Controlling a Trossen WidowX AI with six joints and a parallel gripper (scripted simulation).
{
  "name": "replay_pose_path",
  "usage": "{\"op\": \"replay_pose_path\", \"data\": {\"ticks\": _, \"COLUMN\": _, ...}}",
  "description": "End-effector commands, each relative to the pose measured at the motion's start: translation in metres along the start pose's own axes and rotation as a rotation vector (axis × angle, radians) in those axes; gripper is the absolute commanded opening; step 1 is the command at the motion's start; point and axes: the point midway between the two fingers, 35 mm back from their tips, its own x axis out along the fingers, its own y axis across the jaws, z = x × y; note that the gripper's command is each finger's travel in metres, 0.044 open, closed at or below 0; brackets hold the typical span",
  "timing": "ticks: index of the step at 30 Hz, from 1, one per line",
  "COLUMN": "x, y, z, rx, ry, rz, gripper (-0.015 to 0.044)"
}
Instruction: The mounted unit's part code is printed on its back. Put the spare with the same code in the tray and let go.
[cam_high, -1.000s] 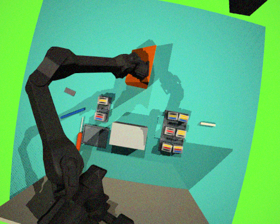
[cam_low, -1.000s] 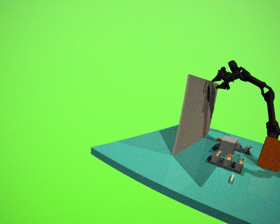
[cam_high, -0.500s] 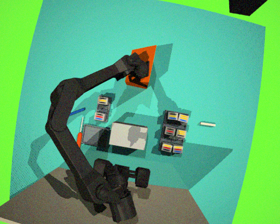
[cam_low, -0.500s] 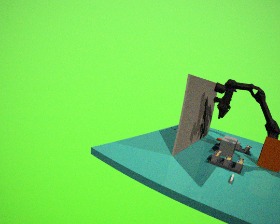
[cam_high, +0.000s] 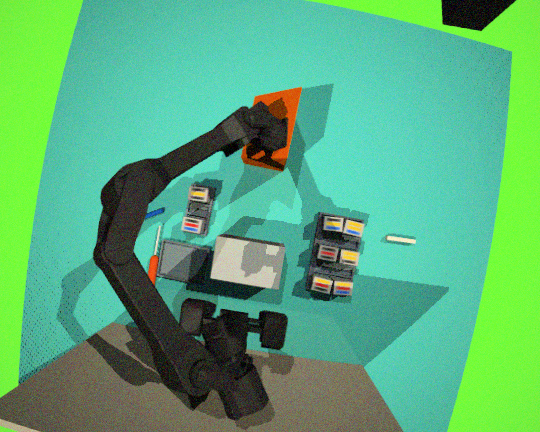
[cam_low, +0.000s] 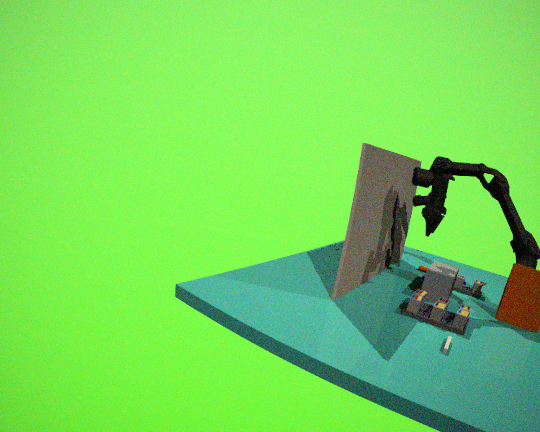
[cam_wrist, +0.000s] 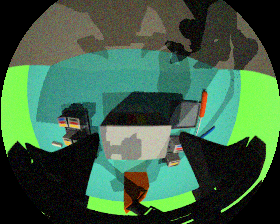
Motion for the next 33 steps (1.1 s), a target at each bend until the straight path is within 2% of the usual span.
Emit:
{"op": "replay_pose_path", "data": {"ticks": 1, "x": 0.000, "y": 0.000, "z": 0.000, "rx": 0.006, "ry": 0.002, "rz": 0.003, "gripper": 0.0440}}
{"op": "replay_pose_path", "data": {"ticks": 5, "x": 0.002, "y": 0.010, "z": 0.000, "rx": -0.067, "ry": 0.001, "rz": 0.005, "gripper": 0.0440}}
{"op": "replay_pose_path", "data": {"ticks": 13, "x": 0.035, "y": 0.125, "z": -0.024, "rx": -0.960, "ry": -0.008, "rz": 0.014, "gripper": 0.0440}}
{"op": "replay_pose_path", "data": {"ticks": 19, "x": 0.059, "y": 0.181, "z": -0.050, "rx": -1.456, "ry": -0.009, "rz": 0.010, "gripper": 0.0440}}
{"op": "replay_pose_path", "data": {"ticks": 27, "x": 0.060, "y": 0.183, "z": -0.051, "rx": -1.473, "ry": -0.009, "rz": 0.010, "gripper": 0.0440}}
{"op": "replay_pose_path", "data": {"ticks": 32, "x": 0.094, "y": 0.188, "z": -0.051, "rx": -1.472, "ry": -0.008, "rz": 0.009, "gripper": 0.0309}}
{"op": "replay_pose_path", "data": {"ticks": 33, "x": 0.099, "y": 0.188, "z": -0.051, "rx": -1.472, "ry": -0.008, "rz": 0.008, "gripper": 0.0300}}
